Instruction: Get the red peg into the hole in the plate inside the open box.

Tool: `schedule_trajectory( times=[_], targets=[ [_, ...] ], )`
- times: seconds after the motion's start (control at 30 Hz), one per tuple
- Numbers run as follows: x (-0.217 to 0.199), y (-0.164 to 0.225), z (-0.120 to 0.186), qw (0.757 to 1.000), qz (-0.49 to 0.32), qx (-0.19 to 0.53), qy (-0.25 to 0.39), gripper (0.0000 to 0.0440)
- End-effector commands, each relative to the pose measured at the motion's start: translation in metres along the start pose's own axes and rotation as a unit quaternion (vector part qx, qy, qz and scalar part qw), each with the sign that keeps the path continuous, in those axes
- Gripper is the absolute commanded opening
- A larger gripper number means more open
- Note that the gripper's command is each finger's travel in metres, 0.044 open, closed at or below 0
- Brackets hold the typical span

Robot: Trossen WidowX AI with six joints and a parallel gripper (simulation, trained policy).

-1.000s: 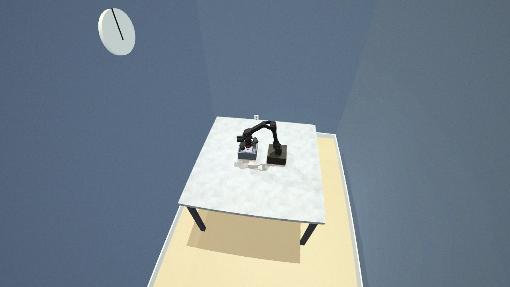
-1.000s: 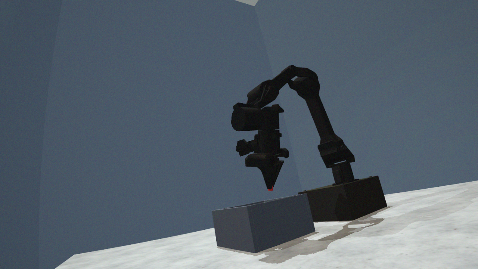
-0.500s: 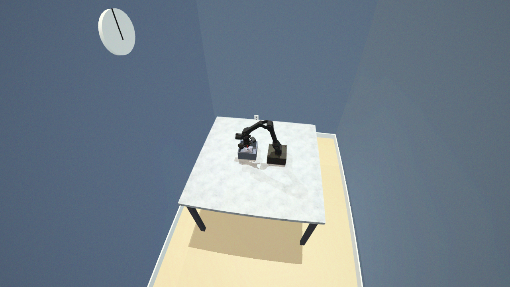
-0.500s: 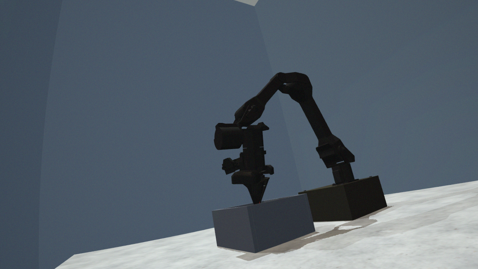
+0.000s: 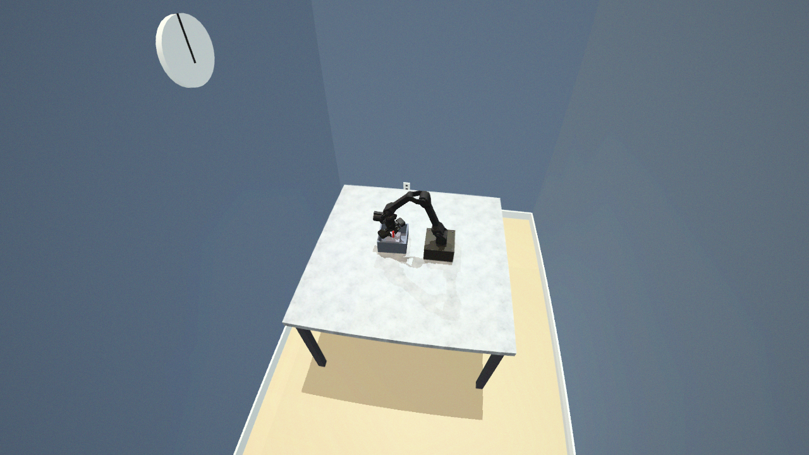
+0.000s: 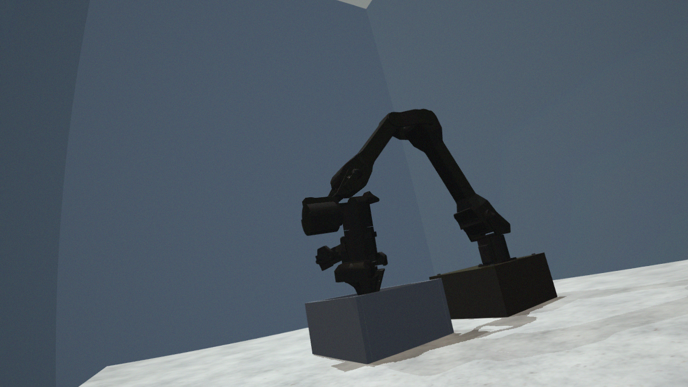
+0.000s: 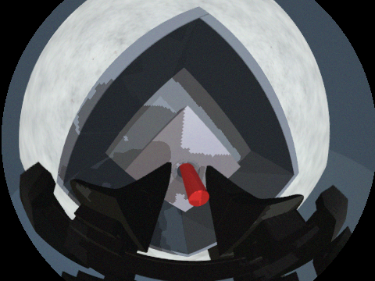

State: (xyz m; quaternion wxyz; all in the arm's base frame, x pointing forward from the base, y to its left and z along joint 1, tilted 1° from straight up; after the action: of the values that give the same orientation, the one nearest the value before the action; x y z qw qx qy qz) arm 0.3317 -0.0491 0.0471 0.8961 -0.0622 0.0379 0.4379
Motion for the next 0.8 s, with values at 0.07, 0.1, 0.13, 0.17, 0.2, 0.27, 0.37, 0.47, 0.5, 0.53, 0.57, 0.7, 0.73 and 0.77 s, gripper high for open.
schedule_trajectory(
  times=[0.07,0.1,0.13,0.17,0.2,0.27,0.37,0.47,0.5,0.53,0.57,0.7,0.73,0.77],
  targets=[
    [0.004,-0.021,0.002,1.000,0.007,0.001,-0.010,0.0249],
    [0.006,-0.024,0.004,1.000,0.006,0.003,-0.014,0.0274],
    [0.007,-0.026,0.005,1.000,0.005,0.005,-0.017,0.0298],
    [0.009,-0.030,0.006,1.000,0.004,0.006,-0.020,0.0321],
    [0.010,-0.033,0.007,1.000,0.004,0.008,-0.023,0.0344],
    [0.013,-0.039,0.009,0.999,0.002,0.010,-0.031,0.0389],
    [0.019,-0.049,0.013,0.999,0.002,0.012,-0.044,0.0440],
    [0.027,-0.060,0.020,0.998,-0.001,0.007,-0.065,0.0440],
    [0.030,-0.063,0.022,0.997,-0.001,0.005,-0.072,0.0440],
    [0.033,-0.066,0.024,0.997,-0.001,0.002,-0.079,0.0440],
    [0.036,-0.070,0.026,0.996,0.000,-0.001,-0.085,0.0440],
    [0.044,-0.079,0.033,0.995,0.002,-0.009,-0.104,0.0440],
    [0.044,-0.079,0.033,0.995,0.002,-0.009,-0.104,0.0440],
    [0.044,-0.079,0.033,0.995,0.002,-0.009,-0.104,0.0440]
  ],
)
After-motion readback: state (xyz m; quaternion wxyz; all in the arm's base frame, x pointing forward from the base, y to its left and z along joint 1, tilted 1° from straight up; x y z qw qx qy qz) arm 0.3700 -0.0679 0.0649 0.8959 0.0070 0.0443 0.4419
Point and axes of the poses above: the point midway between the two fingers, 35 mm back from their tips, its own z axis back along the fingers, its own x axis across the jaws, y = z × x, the point moved 4 cm from there along z, back along the fingers, and after that the axes turned 8 degrees about z, right-handed, at the moved point
